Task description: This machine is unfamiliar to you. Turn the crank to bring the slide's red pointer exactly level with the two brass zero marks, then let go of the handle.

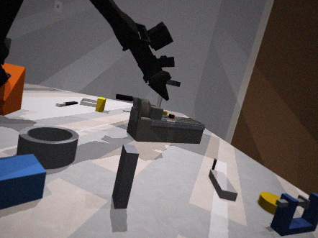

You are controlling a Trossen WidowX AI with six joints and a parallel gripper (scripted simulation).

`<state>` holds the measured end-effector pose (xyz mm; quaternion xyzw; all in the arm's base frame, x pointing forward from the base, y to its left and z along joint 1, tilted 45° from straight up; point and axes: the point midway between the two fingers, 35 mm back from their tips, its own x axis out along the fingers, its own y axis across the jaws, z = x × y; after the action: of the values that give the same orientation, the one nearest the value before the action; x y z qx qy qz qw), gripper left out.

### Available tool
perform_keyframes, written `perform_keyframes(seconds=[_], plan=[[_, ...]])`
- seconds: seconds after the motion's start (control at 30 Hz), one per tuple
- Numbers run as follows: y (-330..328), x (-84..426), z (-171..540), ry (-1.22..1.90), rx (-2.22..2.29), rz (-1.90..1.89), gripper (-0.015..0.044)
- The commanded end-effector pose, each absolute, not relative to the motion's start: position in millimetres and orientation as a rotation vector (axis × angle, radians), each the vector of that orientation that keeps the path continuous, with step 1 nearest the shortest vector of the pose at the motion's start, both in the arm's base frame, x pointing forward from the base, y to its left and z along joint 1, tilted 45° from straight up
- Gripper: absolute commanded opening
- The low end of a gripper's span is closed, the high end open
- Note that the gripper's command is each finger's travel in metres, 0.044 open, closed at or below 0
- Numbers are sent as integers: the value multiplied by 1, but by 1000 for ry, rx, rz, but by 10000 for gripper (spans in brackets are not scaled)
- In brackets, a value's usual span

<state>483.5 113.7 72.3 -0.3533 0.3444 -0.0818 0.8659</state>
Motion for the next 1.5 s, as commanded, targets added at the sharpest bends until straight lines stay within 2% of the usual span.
perform_keyframes(seconds=[0.0,0.03,0.6,1.17,1.2,1.47], plan=[[114,483,72,721,-740,-171,20],[114,483,72,721,-740,-171,0],[114,483,72,721,-740,-171,0],[114,483,72,721,-740,-171,440],[114,483,72,721,-740,-171,440],[114,483,72,721,-740,-171,230]])
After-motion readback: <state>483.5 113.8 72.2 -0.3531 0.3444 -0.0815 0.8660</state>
